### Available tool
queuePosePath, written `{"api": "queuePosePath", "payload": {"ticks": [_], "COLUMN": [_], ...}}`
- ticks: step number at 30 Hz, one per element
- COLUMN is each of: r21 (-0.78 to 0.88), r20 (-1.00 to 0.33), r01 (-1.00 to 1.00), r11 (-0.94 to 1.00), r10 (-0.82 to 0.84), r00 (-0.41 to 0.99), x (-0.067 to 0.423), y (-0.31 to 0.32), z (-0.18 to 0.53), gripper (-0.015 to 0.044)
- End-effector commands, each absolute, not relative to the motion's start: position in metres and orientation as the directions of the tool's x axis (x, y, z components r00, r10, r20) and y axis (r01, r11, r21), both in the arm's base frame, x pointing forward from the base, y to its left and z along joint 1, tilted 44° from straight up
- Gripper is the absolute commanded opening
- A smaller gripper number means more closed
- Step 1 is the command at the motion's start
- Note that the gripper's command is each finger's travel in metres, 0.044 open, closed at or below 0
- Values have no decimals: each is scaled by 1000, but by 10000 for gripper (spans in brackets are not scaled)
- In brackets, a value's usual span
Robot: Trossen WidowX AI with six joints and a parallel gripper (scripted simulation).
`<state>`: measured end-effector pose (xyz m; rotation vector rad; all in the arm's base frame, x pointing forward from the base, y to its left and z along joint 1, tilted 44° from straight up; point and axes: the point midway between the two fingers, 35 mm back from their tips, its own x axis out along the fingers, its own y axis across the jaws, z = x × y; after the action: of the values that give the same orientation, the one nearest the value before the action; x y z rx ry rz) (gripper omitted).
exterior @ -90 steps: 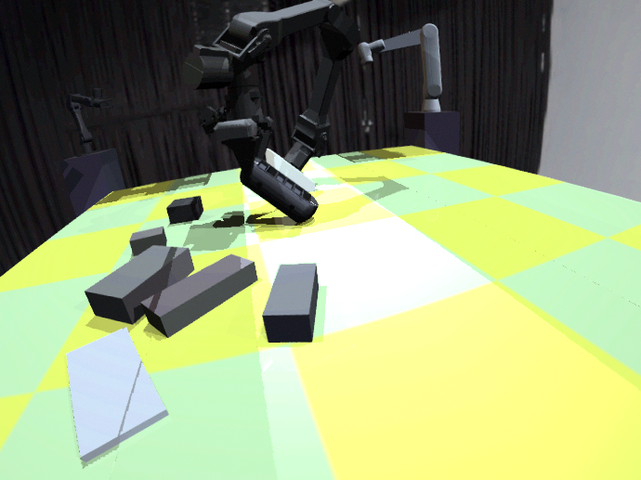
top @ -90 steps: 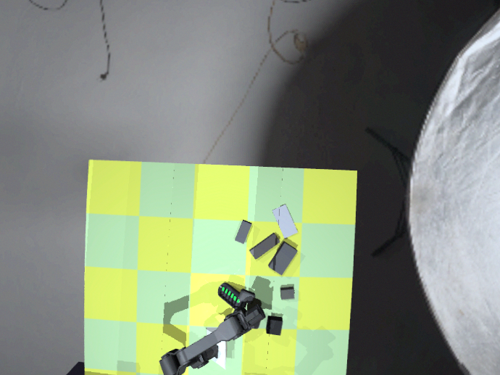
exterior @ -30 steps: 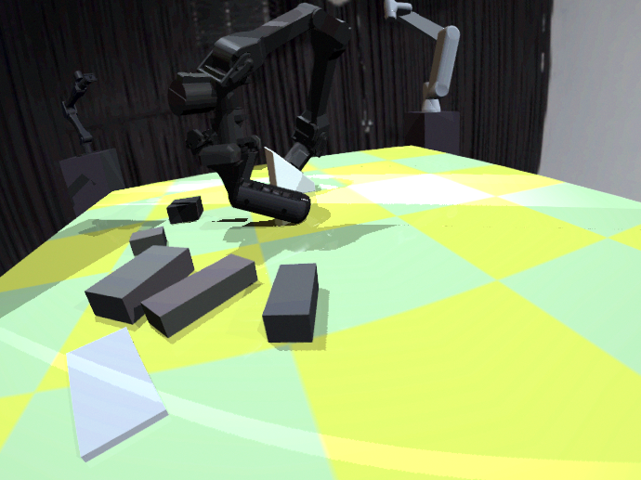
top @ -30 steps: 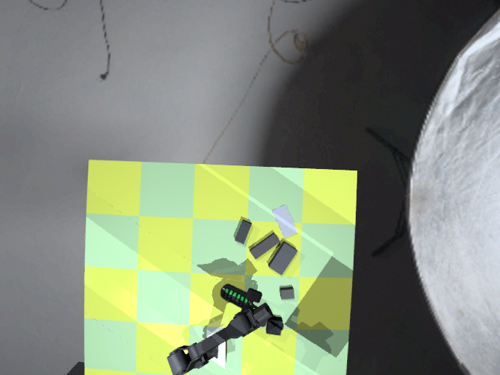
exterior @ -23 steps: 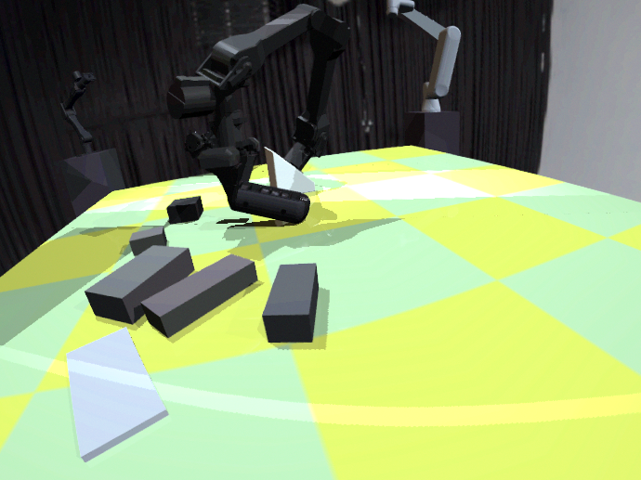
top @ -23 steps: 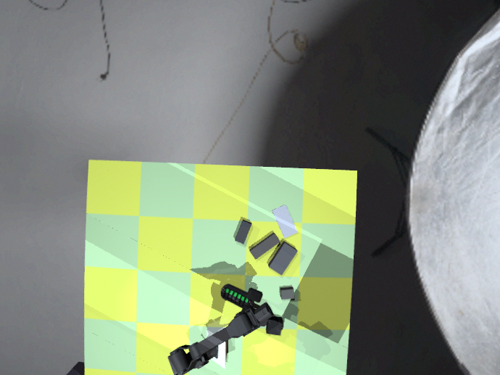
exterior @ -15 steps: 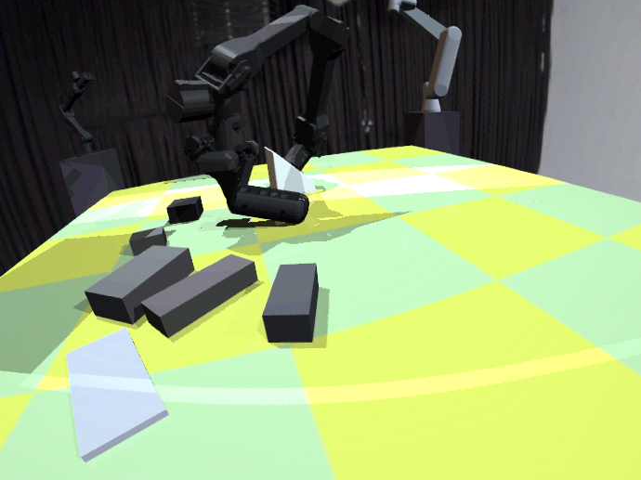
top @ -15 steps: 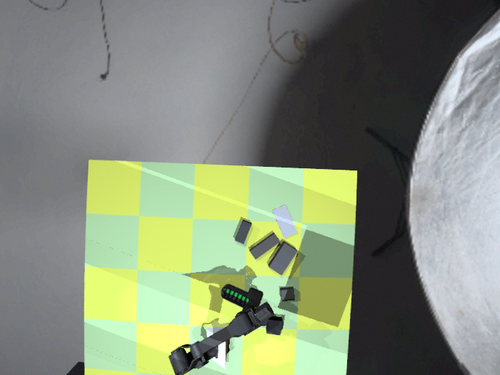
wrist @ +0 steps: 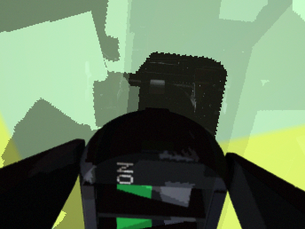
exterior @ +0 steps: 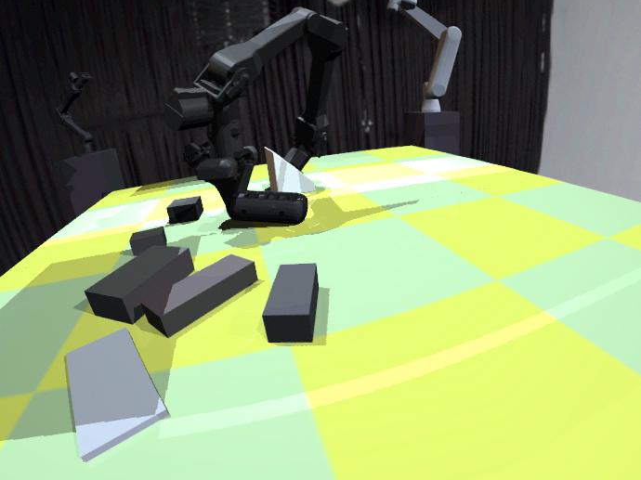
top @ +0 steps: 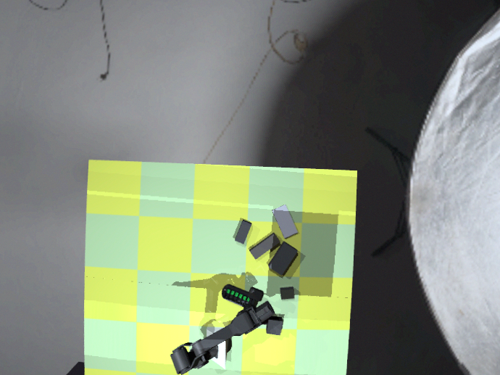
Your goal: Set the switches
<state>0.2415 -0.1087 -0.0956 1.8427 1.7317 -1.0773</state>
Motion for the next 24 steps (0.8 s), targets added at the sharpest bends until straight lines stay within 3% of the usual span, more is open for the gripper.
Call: {"api": "queuePosePath", "payload": {"ticks": [1, 24], "r21": [-226, -223], "r20": [-737, -740], "r01": [961, 962], "r11": [-157, -157], "r10": [673, 669], "r00": [-63, -62], "x": [240, 239], "y": [-103, -100], "z": [-98, -108], "gripper": [337, 336]}}
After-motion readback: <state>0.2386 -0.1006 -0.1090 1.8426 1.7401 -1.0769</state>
